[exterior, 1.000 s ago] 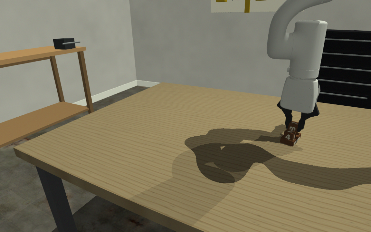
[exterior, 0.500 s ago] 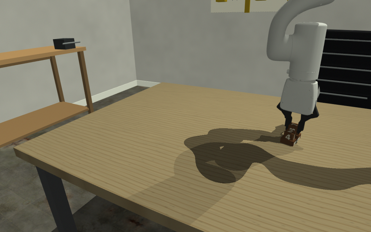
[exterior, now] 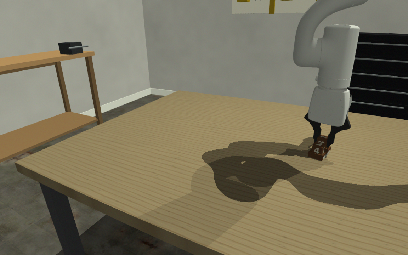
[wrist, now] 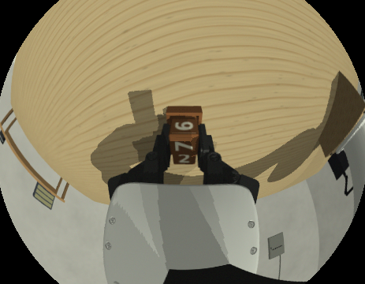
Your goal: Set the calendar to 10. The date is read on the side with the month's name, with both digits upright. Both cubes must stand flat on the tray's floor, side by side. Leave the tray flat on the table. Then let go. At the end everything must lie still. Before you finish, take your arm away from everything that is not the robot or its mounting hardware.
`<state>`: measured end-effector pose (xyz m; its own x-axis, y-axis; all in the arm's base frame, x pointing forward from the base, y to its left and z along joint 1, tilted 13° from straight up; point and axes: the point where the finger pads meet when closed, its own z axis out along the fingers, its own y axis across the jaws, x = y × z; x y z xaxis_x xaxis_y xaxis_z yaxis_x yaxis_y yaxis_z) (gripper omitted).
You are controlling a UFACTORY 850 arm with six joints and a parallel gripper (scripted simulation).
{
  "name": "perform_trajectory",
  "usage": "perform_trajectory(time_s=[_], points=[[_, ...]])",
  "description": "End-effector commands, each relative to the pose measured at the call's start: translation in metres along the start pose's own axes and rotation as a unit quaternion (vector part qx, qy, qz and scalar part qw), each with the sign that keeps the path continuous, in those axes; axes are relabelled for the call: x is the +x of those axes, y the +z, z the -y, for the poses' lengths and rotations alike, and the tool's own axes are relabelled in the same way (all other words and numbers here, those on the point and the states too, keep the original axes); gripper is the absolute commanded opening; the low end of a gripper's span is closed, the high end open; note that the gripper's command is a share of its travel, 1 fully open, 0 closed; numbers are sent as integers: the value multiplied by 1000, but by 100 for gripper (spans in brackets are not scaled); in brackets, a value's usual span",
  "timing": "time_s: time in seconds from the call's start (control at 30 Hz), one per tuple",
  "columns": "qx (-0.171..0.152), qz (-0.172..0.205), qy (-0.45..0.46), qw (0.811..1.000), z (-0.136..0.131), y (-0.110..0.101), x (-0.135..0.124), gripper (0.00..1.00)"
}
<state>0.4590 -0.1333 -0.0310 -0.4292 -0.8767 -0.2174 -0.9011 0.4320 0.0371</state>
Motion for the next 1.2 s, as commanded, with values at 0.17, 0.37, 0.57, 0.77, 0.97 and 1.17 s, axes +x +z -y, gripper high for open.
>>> perform_trajectory(time_s=[0.17, 0.37, 0.57, 0.77, 0.97, 1.17], points=[[1, 0, 0, 1000, 1, -1, 0, 27], [1, 0, 0, 1000, 1, 0, 0, 27], [1, 0, 0, 1000, 1, 2, 0, 27], [1, 0, 0, 1000, 1, 3, 0, 27], [1, 0, 0, 1000, 1, 6, 0, 27], [1, 0, 0, 1000, 1, 9, 0, 27]])
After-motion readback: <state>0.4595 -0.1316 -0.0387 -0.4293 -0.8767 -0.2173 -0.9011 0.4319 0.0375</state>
